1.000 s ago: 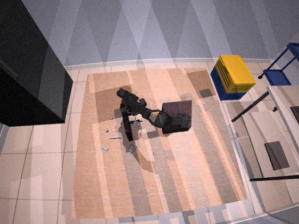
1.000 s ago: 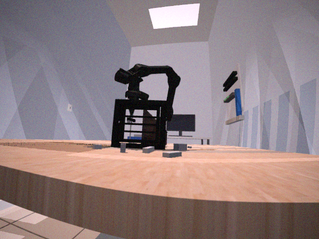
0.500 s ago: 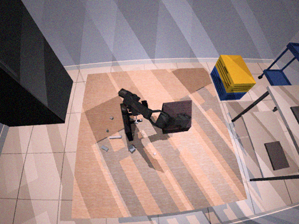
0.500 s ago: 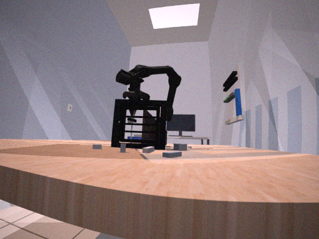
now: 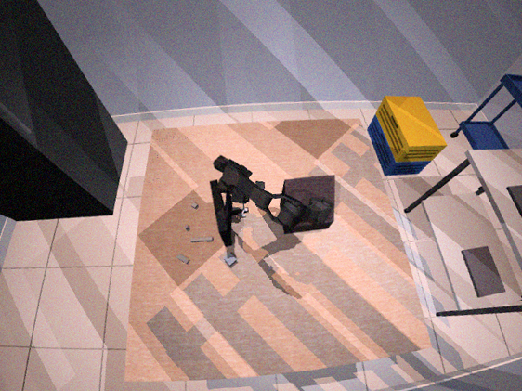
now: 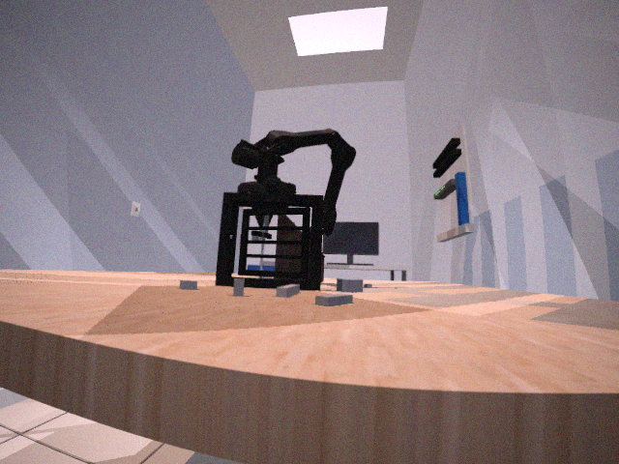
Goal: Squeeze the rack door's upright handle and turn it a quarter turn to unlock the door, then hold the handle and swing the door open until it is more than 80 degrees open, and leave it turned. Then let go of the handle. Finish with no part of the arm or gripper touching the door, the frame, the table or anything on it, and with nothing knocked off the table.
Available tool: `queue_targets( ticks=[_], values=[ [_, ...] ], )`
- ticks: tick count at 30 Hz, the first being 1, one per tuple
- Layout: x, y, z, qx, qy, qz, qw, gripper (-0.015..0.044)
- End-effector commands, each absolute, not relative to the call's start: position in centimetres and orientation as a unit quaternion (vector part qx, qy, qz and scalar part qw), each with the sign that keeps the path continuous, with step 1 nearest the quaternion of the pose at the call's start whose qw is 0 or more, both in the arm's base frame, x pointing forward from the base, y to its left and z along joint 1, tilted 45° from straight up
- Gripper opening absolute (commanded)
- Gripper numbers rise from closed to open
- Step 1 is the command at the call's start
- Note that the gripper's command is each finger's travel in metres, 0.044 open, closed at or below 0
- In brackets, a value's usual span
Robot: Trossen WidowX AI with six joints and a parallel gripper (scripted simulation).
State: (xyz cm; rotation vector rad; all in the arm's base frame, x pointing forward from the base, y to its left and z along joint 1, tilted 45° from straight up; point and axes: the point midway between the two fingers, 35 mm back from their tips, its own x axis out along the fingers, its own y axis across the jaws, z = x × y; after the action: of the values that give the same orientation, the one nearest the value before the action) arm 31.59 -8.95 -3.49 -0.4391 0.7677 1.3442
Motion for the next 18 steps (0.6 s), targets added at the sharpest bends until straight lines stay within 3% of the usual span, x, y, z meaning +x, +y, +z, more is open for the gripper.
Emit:
queue_targets(
  ticks=[1, 18],
  values=[
    [31.1, -8.7, -3.2, -0.172, 0.366, 0.586, 0.702, 0.0016],
    [28.0, -7.0, -1.8, -0.075, 0.442, 0.532, 0.719, 0.0016]
  ],
)
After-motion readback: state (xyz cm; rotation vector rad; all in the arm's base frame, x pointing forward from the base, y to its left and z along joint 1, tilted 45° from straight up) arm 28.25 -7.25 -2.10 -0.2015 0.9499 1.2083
